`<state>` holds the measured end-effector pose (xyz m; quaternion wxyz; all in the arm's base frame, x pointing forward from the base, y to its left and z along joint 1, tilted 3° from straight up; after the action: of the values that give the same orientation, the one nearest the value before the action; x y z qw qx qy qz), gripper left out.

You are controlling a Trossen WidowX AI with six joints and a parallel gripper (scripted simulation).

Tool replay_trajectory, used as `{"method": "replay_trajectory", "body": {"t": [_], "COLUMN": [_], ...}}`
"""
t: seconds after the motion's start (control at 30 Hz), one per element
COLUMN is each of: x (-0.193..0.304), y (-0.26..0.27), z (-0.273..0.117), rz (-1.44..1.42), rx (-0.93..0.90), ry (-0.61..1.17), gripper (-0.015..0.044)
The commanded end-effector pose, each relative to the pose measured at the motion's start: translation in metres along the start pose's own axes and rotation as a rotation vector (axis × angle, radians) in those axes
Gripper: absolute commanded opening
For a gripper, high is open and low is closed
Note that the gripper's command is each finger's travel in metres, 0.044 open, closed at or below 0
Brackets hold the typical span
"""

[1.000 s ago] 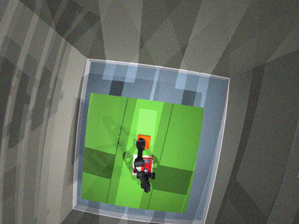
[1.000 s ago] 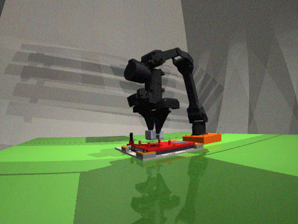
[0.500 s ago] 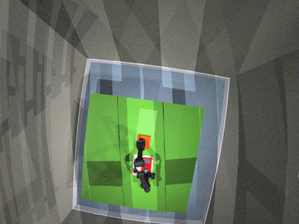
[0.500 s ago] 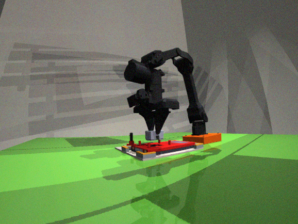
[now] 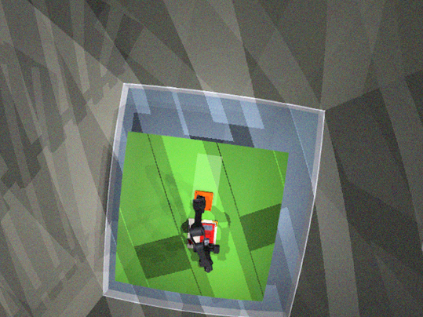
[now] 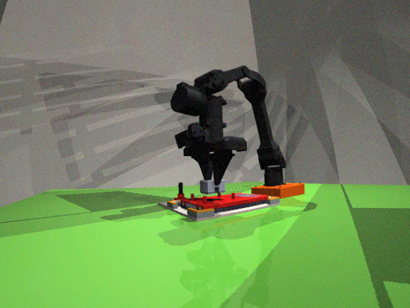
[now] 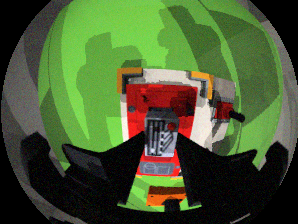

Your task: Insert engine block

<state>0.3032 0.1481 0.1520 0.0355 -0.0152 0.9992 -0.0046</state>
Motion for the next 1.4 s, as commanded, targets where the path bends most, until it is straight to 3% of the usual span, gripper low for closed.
{"method": "replay_trajectory", "body": {"t": [0.0,1.37], "x": [0.0000,-0.0001], "y": [0.0004,0.0004], "z": [0.0016,0.0061], "rz": [-0.002,0.003], "rx": [-0.002,-0.002], "ry": [0.003,0.003], "gripper": [0.0158,0.0158]}}
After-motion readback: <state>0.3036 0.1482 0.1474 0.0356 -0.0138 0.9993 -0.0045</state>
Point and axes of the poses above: the point midway between the two fingers, 35 mm back from their tips, its own z axis out along the fingers, its own y axis across the jaws, x = y × z, the point moved 7 cm from there along -z, back along the fingers, and after that the axes turned 11 degrees about z, right-handed, at the moved point
